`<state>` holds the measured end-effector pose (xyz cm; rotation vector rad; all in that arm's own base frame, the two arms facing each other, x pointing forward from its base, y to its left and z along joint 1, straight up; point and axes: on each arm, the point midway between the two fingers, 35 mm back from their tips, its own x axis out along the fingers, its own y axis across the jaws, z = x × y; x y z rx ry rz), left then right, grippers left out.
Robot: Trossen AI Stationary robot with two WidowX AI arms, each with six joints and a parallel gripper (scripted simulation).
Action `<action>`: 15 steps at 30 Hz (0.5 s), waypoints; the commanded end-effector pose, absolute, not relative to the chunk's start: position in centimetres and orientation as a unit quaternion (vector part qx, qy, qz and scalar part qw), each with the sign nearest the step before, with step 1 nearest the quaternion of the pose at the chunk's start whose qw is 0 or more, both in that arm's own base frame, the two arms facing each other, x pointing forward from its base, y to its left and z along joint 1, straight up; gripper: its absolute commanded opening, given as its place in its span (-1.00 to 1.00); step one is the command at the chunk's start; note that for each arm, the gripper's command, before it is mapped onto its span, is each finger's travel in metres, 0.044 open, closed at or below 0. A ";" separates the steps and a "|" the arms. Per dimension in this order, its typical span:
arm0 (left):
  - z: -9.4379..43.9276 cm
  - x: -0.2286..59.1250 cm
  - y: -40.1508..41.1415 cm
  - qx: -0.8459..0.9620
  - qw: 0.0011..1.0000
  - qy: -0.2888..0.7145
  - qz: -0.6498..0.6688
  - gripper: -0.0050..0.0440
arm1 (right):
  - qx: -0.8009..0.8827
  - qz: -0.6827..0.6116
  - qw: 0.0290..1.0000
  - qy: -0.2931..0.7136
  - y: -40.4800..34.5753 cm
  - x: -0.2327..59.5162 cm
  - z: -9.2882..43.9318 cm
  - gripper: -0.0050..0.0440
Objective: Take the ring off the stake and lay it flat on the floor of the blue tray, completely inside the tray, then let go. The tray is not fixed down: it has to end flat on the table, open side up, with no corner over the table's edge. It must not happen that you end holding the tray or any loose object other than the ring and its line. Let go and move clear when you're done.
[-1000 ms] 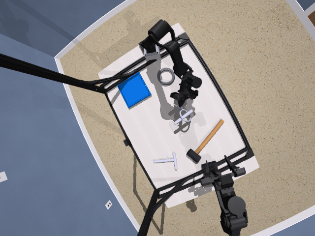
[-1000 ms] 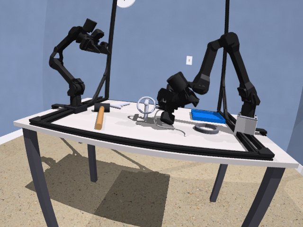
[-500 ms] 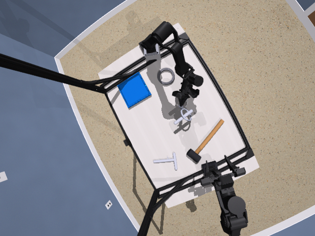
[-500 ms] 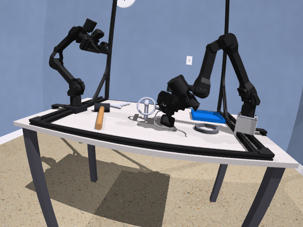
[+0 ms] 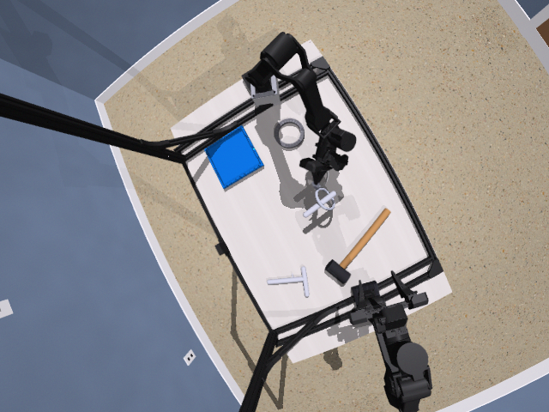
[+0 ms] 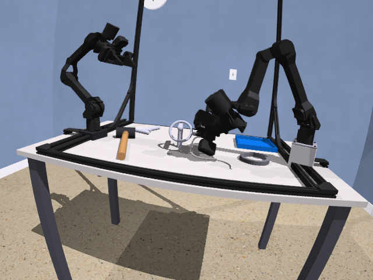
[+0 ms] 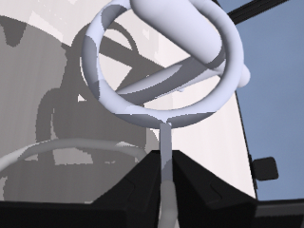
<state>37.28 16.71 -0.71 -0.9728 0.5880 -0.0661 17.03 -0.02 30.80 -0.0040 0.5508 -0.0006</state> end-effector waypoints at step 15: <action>-0.1 37.2 17.3 -0.455 0.846 0.278 -0.028 -0.80 | 0.000 0.000 0.962 0.273 0.0 17.0 30.7 0.84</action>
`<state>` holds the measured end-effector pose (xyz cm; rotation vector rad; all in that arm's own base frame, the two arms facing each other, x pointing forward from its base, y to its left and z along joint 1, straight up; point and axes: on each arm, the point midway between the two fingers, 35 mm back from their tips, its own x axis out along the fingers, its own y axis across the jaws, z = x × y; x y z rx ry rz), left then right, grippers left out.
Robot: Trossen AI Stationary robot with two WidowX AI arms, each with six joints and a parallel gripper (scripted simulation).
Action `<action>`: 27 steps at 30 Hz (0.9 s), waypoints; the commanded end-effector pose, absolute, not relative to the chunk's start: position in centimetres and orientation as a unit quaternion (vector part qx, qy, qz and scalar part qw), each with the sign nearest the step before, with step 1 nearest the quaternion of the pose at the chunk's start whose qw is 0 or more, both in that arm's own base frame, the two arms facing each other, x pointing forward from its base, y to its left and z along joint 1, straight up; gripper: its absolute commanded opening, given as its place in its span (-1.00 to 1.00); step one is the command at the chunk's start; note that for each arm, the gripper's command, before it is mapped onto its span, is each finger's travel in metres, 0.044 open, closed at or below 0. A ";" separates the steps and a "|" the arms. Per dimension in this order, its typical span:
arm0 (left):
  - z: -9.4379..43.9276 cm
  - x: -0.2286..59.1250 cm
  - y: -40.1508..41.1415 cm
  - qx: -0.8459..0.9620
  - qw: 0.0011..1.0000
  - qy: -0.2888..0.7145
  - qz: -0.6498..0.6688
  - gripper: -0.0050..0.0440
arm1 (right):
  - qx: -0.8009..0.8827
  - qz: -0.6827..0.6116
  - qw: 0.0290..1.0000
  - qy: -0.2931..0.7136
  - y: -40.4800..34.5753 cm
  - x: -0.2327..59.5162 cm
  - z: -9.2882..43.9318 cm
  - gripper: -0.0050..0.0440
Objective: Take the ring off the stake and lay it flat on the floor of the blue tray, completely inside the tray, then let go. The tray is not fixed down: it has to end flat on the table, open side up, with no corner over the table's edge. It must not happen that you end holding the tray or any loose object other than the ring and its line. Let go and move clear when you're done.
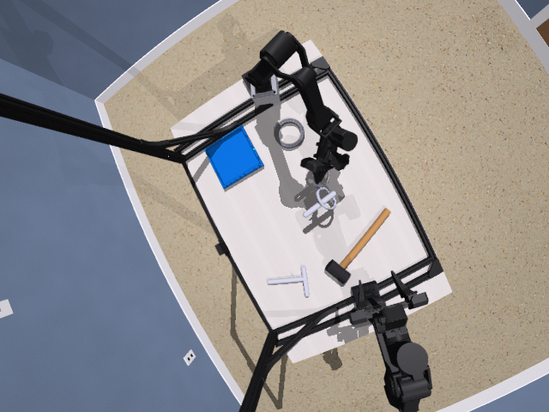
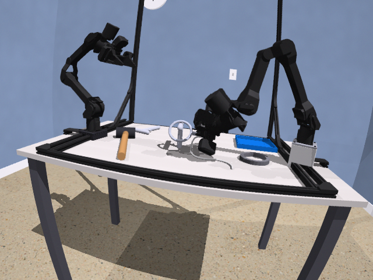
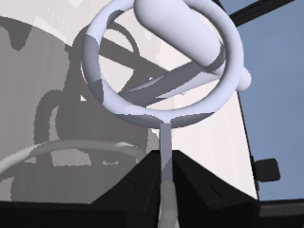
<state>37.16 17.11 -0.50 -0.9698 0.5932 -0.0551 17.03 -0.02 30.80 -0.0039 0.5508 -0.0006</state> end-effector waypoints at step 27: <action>0.4 36.8 17.9 -0.455 0.846 0.277 -0.028 -0.80 | 0.000 0.000 0.962 0.273 0.0 17.0 30.7 0.84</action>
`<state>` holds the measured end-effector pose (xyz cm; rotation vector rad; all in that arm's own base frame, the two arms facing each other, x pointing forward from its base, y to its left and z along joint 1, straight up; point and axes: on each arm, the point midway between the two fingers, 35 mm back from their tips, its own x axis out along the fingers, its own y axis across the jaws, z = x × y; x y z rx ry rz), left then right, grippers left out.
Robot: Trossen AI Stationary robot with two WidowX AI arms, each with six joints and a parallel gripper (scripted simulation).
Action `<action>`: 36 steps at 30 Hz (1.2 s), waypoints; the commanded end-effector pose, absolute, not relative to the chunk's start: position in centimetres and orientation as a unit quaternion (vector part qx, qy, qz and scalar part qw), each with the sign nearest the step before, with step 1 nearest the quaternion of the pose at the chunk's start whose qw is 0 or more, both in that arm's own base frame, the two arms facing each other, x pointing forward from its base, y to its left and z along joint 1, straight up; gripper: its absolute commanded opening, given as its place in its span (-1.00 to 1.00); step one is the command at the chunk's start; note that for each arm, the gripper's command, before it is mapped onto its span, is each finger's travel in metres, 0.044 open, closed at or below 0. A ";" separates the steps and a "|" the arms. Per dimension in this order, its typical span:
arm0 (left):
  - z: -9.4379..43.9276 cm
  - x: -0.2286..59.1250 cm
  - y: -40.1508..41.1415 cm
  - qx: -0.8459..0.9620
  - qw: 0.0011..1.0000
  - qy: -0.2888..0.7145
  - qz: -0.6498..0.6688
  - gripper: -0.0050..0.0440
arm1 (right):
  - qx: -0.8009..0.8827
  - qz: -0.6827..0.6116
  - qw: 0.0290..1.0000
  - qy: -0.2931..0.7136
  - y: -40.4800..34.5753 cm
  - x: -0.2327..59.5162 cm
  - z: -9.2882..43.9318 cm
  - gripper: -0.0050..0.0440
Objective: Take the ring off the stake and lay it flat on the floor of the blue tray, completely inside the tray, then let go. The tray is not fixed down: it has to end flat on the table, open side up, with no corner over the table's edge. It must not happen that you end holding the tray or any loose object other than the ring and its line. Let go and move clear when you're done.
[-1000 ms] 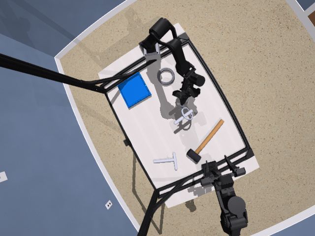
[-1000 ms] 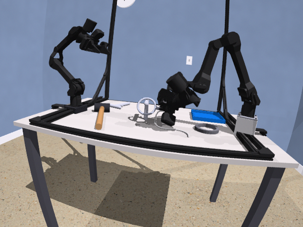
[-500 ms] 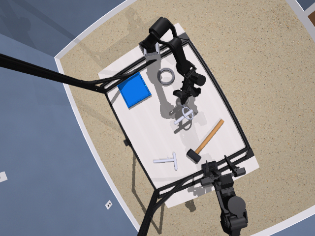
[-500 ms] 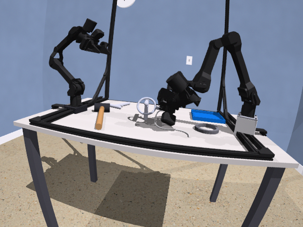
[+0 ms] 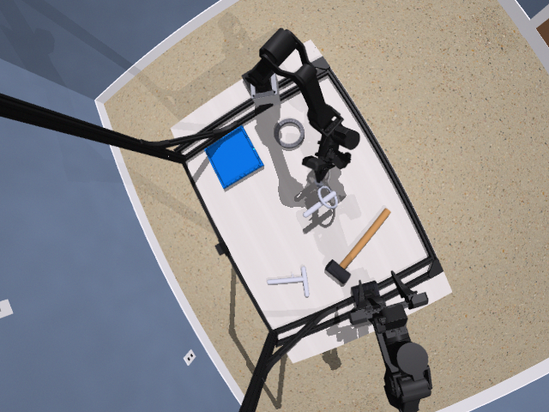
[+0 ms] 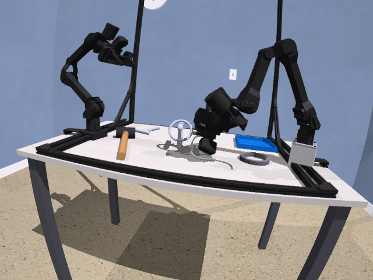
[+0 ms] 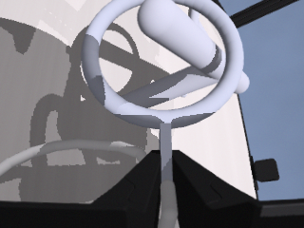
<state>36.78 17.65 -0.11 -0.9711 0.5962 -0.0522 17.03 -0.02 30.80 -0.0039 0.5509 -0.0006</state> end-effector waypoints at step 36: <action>1.1 36.4 18.6 -0.455 0.846 0.277 -0.028 -0.80 | 0.000 0.000 0.962 0.273 0.0 17.0 30.7 0.84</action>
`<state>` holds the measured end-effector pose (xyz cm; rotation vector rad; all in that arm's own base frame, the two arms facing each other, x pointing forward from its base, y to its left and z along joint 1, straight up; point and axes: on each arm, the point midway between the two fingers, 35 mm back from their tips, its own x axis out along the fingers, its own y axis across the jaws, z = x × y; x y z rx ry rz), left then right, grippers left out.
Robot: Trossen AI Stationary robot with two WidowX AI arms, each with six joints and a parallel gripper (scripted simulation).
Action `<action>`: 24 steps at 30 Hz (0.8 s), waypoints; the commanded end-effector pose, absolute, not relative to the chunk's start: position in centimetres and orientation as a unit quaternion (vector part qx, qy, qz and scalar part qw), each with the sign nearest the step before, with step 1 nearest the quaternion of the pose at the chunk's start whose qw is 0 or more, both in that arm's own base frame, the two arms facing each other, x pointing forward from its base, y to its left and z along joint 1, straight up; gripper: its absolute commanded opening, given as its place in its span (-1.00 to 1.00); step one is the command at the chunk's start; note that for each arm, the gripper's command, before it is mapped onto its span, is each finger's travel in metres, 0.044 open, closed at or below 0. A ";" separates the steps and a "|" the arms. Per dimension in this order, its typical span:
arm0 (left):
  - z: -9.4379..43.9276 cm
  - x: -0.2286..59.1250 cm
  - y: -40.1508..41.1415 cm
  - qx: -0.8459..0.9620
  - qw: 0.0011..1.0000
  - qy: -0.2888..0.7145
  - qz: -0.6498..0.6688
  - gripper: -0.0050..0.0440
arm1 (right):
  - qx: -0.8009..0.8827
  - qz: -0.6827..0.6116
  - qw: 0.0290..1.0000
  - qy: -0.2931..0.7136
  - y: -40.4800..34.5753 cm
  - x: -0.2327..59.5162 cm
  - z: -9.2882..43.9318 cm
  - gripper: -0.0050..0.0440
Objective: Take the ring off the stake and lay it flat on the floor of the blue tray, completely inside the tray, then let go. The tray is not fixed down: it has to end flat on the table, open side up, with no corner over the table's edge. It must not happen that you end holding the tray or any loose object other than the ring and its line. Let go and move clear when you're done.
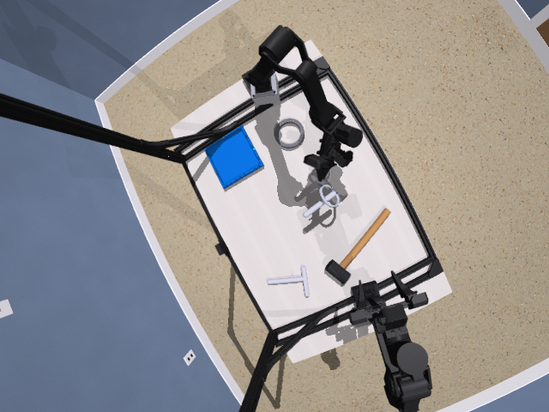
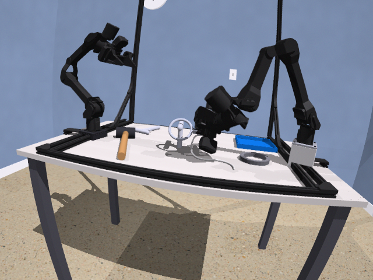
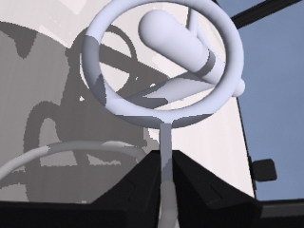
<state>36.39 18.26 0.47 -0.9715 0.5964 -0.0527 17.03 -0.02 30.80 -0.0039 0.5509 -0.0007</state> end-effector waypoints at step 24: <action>1.1 36.0 19.2 -0.455 0.846 0.277 -0.028 -0.80 | 0.000 0.000 0.962 0.273 0.0 17.0 30.7 0.84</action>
